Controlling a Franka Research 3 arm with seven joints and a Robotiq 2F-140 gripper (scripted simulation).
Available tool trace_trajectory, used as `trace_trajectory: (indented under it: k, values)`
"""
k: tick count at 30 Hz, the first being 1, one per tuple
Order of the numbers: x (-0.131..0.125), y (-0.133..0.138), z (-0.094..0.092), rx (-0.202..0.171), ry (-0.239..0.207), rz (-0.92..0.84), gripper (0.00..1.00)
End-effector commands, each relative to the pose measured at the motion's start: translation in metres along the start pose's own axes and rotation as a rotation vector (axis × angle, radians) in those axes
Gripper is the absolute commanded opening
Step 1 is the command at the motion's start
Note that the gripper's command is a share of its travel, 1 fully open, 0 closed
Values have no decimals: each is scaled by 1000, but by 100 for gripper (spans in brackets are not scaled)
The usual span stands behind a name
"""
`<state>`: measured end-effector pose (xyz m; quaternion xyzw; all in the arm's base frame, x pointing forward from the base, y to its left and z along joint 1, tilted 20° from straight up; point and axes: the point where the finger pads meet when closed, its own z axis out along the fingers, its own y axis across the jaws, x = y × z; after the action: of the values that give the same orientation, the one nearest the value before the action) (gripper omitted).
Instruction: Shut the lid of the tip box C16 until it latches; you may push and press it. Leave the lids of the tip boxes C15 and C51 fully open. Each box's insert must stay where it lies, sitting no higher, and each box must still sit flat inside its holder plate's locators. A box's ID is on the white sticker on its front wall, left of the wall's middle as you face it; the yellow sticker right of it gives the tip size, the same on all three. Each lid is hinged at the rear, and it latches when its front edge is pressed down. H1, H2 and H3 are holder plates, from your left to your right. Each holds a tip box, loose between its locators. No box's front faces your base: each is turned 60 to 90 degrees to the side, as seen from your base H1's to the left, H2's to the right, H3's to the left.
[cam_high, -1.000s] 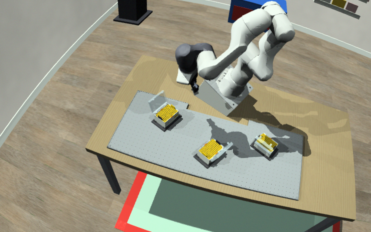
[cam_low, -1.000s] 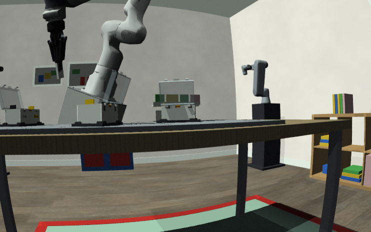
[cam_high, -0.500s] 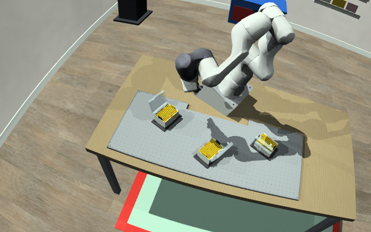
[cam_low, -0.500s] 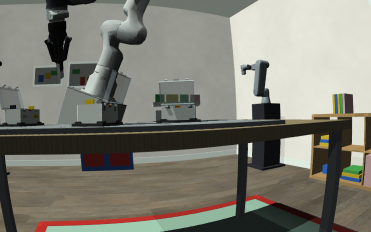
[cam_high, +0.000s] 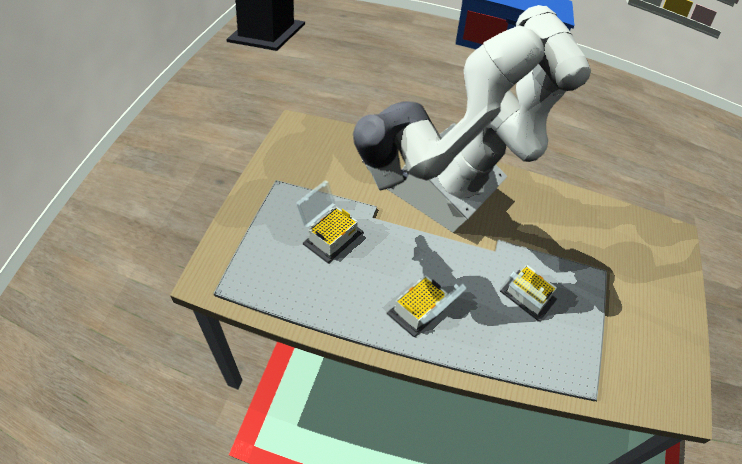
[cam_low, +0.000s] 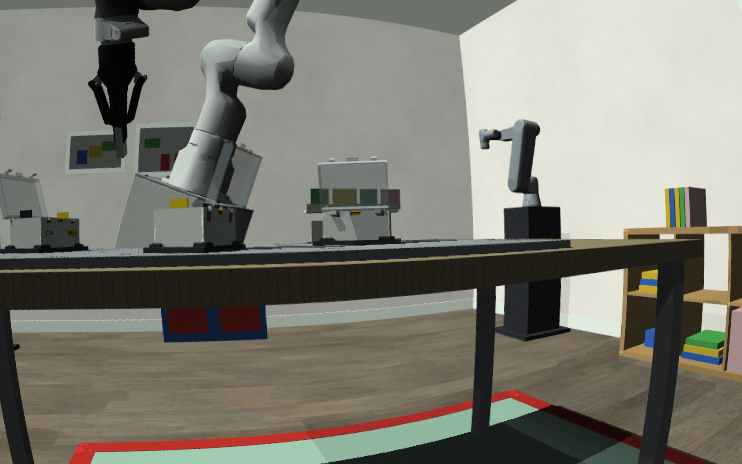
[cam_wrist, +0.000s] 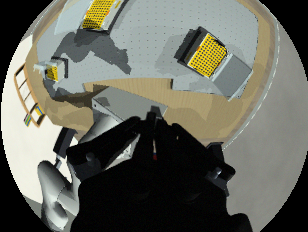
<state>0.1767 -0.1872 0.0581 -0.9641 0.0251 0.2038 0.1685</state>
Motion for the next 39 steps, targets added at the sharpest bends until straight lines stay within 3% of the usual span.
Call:
trace_trajectory:
  k: [1, 10, 12, 39]
  values:
    - [-1, 0, 1, -2, -7, -54, 0]
    - [19, -1, 35, -2, -7, -54, 0]
    - [19, -1, 35, -2, -7, -54, 0]
    - [80, -4, 144, -2, -7, -54, 0]
